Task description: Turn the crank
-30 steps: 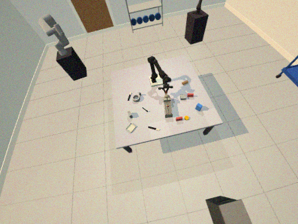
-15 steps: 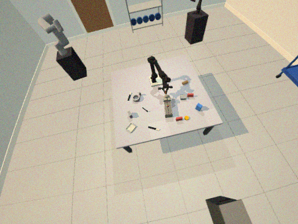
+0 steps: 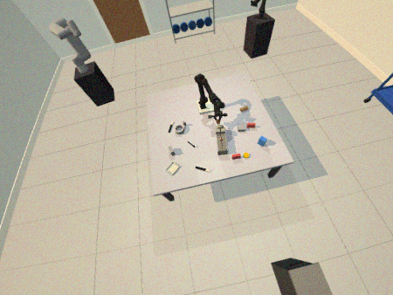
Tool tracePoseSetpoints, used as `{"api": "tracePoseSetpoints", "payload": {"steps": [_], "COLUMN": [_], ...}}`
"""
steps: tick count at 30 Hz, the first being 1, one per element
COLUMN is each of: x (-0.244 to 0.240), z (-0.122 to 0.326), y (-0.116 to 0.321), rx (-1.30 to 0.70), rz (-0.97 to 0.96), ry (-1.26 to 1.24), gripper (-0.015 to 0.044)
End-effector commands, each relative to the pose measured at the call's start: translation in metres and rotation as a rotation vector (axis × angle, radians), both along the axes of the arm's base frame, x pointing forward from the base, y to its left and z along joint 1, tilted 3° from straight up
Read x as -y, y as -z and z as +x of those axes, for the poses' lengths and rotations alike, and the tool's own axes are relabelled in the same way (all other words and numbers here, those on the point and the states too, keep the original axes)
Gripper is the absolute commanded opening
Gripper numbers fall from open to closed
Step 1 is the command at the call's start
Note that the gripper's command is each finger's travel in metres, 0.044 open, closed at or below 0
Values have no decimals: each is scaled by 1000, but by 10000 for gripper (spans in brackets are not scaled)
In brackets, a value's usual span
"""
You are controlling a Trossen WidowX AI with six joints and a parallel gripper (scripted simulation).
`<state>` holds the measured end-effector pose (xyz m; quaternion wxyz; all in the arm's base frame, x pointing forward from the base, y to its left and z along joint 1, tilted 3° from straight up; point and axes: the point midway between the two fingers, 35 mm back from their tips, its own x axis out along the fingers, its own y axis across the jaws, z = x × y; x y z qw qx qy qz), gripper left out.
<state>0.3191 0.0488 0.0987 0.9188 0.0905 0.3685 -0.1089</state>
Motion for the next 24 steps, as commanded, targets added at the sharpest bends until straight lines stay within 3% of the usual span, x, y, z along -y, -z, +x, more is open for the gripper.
{"api": "tracePoseSetpoints", "payload": {"steps": [1,24], "x": [8,12], "z": [-2,-3], "y": [4,11], "rx": [-9,-9], "rz": [-14,-14], "ry": [21,21], "gripper": [0,0]}}
